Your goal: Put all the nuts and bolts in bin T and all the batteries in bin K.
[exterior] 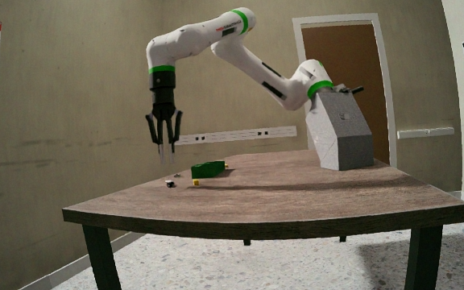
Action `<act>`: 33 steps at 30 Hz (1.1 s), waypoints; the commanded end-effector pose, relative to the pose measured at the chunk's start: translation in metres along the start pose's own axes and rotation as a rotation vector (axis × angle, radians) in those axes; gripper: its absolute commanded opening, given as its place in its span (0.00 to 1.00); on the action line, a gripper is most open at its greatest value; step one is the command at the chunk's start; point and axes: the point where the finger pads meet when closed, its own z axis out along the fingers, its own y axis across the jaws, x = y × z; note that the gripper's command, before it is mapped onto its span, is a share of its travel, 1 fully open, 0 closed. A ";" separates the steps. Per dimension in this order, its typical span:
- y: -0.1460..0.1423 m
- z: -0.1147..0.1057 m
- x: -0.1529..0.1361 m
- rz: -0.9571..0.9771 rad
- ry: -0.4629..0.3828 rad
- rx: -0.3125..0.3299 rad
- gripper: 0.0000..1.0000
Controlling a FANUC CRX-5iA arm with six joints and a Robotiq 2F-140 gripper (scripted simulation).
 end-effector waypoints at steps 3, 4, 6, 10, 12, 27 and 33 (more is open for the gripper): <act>0.000 0.000 -0.001 0.000 0.000 0.000 0.26; 0.000 0.000 -0.001 0.000 0.000 0.000 0.26; -0.001 0.000 -0.002 0.000 0.000 0.000 0.26; -0.001 0.000 -0.002 0.000 0.000 0.000 0.26; -0.001 0.000 -0.002 0.000 0.000 0.000 0.26; -0.001 0.024 -0.003 0.000 0.000 0.000 0.26; -0.001 0.044 -0.003 0.000 0.000 0.000 0.26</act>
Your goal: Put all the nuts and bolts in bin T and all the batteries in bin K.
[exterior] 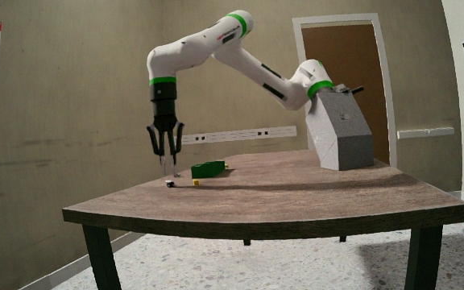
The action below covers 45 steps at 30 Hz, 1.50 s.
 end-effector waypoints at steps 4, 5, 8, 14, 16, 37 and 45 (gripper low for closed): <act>0.001 0.017 0.000 0.000 0.000 -0.001 0.26; 0.001 0.021 0.000 0.000 0.000 -0.001 0.26; 0.001 0.023 0.000 0.000 0.000 -0.001 0.26; 0.001 0.031 0.000 0.000 0.000 -0.001 0.26; 0.001 0.034 0.000 0.000 0.000 -0.001 0.26; 0.000 0.035 0.000 0.000 0.000 -0.001 0.15; 0.000 0.035 0.000 0.000 0.000 -0.001 0.15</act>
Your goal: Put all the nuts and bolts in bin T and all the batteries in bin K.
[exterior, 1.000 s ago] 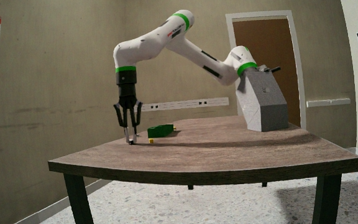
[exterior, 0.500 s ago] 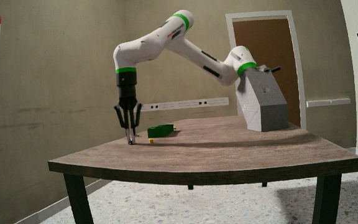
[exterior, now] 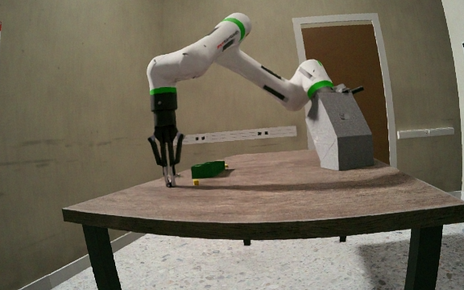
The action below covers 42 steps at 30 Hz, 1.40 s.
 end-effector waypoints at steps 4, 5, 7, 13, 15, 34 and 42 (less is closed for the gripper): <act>0.000 0.000 0.000 0.000 0.000 0.000 0.15; 0.000 0.000 0.000 0.000 0.000 0.000 0.15; 0.000 0.000 0.000 0.000 0.000 0.000 0.15; 0.000 0.000 0.000 0.000 0.000 0.000 0.15; 0.000 0.000 0.000 0.000 0.000 0.000 0.15; 0.000 -0.057 0.000 0.000 0.000 0.000 0.15; 0.000 -0.060 0.000 0.000 0.000 0.000 0.15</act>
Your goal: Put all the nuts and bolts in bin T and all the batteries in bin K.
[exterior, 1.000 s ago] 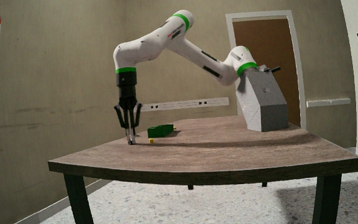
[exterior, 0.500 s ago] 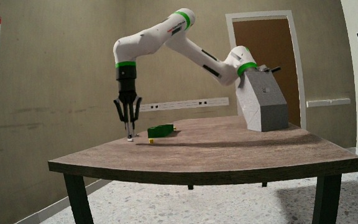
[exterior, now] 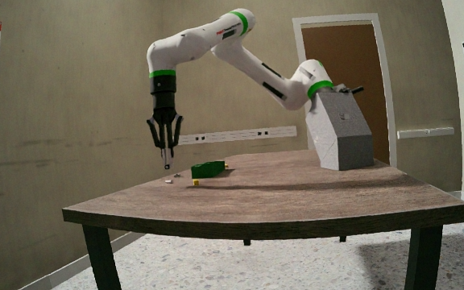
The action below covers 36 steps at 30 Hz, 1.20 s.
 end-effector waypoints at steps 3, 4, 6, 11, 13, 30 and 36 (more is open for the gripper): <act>0.000 0.000 0.000 0.000 0.000 0.000 0.15; 0.000 0.000 0.000 0.000 0.000 0.000 0.15; 0.000 0.000 0.000 0.000 0.000 0.000 0.15; 0.000 -0.007 0.000 0.000 0.000 0.000 0.15; -0.004 -0.007 -0.011 0.000 0.000 0.000 0.15; -0.031 -0.007 -0.097 0.000 0.000 0.000 0.15; -0.039 -0.007 -0.120 0.000 0.000 0.000 0.15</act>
